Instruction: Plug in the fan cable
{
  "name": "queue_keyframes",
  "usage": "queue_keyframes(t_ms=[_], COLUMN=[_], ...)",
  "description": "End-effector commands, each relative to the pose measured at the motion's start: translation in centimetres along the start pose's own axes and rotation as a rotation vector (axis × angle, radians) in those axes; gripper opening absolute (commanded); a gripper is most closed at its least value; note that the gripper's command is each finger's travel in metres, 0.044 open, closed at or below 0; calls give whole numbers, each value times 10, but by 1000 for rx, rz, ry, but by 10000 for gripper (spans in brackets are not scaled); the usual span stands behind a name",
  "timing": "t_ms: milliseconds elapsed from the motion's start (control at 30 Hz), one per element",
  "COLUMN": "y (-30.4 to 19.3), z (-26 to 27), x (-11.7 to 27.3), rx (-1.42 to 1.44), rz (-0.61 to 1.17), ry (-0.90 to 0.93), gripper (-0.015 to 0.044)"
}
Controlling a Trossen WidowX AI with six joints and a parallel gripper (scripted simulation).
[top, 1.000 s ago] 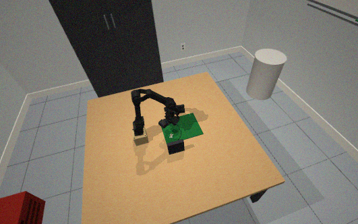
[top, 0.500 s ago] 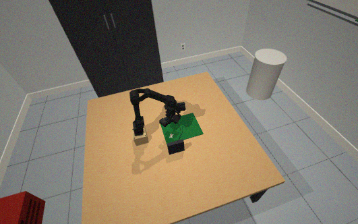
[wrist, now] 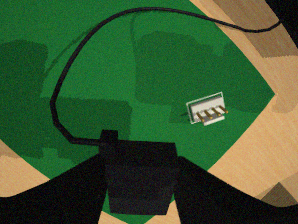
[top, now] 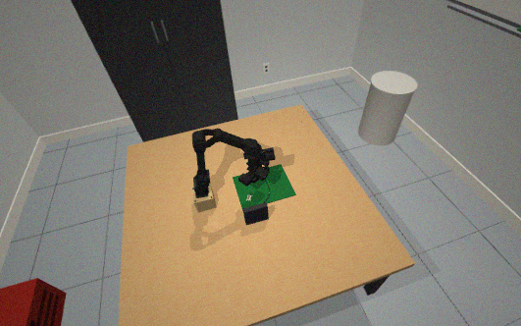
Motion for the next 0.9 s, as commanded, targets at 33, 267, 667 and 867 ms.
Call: queue_keyframes(t_ms=[33,267,667,867], y=[13,13,10,8], z=[4,7,13,16], x=[3,-5,-23,-31], rx=[-1,8,31,41], rz=[-51,-101,-228,-294], ry=[1,-19,-67,-87], gripper=[0,0,0,0])
Point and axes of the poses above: the point midway between the two fingers, 35 mm back from their tips, its own x axis back along the fingers, its own z axis across the jaws, y = z × x, the point moved 6 cm from there along x, back along the fingers, and after that the axes turned 1 degree about -x, right-handed, at the moved point
